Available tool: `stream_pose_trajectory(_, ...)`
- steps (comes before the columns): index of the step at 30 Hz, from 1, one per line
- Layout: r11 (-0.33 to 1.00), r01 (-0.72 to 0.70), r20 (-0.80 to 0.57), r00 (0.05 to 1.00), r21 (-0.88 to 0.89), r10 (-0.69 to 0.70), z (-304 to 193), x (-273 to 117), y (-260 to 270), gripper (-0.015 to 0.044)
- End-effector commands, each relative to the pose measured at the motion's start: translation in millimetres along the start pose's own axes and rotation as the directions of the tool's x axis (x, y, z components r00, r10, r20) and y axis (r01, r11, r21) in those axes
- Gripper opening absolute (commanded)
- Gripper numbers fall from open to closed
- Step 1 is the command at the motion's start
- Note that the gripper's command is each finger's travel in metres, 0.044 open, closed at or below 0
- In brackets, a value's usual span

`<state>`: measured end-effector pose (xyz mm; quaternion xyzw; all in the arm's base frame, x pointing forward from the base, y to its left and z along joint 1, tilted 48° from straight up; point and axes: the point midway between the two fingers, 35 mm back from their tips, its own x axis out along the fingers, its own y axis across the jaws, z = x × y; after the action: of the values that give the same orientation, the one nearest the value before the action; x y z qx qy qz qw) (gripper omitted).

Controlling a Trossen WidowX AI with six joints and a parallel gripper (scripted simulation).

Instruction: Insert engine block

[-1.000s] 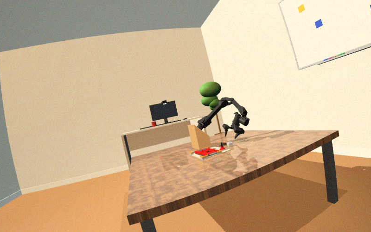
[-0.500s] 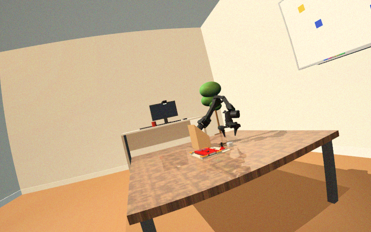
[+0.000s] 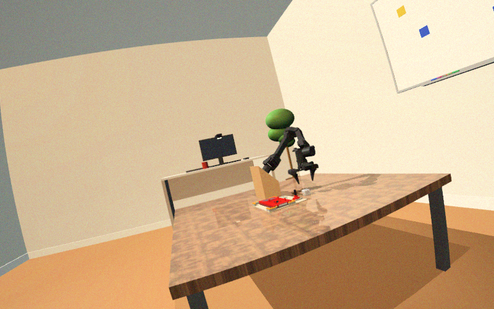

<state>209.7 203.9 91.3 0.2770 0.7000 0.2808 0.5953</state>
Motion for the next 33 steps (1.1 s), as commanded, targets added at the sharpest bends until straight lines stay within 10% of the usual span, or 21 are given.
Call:
stream_pose_trajectory(1,1.000,-0.006,0.003,1.000,0.000,0.006,46,-1,-24,0.0440)
stream_pose_trajectory(33,1.000,-0.010,0.003,1.000,-0.002,0.010,63,36,-32,0.0440)
